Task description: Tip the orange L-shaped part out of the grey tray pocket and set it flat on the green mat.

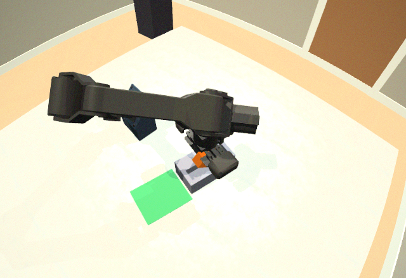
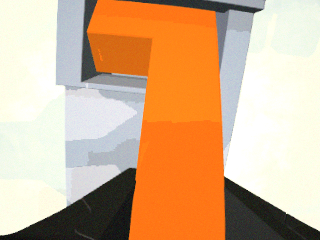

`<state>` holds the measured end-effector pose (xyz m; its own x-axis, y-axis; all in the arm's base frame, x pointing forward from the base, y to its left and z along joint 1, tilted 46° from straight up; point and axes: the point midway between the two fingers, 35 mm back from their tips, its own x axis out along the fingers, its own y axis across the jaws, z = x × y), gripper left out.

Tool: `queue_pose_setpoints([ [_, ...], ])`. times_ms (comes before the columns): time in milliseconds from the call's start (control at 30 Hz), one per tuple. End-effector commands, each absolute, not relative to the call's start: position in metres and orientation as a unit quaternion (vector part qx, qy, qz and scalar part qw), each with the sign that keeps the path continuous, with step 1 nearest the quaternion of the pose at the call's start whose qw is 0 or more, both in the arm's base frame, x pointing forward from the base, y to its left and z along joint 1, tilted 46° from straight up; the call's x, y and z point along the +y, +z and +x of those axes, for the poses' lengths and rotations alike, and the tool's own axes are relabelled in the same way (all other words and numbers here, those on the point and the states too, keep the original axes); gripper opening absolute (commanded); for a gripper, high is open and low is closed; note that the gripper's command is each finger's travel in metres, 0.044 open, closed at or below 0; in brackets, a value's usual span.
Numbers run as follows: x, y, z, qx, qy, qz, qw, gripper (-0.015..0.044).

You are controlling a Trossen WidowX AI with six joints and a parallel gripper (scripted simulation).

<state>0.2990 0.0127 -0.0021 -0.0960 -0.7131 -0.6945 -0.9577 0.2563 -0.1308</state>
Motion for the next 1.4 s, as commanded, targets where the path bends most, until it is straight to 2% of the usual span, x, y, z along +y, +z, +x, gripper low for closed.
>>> queue_pose_setpoints([
  [0,0.021,0.004,0.302,0.715,0.182,-0.581,0.343,0.0000],
  [933,0.052,0.035,0.306,0.715,0.182,-0.581,0.343,0.0000],
  [1367,0.036,0.049,0.298,0.715,0.182,-0.581,0.343,0.0000],
])
